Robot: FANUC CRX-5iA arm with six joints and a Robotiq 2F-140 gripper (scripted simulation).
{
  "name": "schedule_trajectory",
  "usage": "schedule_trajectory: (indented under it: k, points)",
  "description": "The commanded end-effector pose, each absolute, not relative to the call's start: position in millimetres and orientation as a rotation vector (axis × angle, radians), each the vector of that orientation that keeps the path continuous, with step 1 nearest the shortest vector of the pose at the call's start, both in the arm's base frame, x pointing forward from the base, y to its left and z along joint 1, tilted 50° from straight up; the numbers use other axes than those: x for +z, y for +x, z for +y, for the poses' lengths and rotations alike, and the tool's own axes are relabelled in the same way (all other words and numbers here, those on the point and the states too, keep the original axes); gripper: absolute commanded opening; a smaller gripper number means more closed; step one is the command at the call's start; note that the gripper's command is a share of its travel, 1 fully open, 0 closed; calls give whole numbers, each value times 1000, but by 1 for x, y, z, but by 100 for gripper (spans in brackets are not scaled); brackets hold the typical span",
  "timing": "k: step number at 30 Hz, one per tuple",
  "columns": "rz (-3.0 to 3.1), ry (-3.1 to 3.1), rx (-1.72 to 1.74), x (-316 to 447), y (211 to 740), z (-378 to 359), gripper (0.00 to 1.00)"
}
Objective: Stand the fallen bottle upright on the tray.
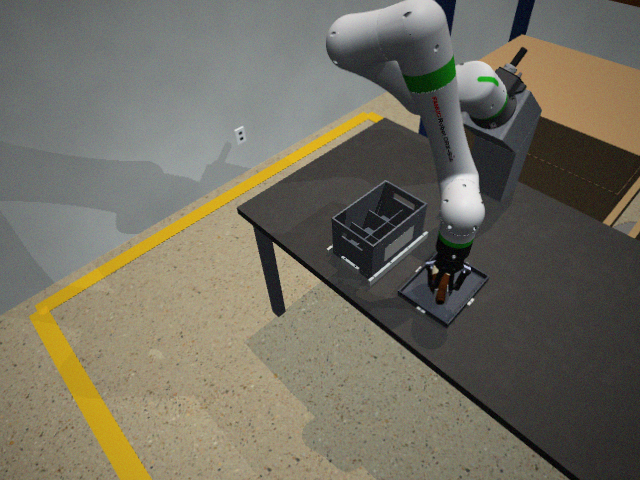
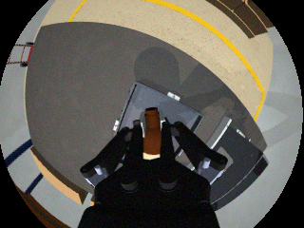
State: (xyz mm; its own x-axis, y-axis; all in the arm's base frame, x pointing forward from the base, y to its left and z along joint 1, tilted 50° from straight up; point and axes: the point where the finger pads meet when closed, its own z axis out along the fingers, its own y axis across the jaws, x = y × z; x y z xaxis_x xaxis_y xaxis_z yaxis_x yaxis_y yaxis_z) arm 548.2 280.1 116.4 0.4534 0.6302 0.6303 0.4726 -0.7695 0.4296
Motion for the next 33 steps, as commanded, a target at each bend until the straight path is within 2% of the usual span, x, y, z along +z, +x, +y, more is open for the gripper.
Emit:
schedule_trajectory:
  k: [1, 33]
  points:
    - [964, 2509, 1212, 117, 547, 280, 0]
    - [964, 2509, 1212, 133, 528, 277, 0]
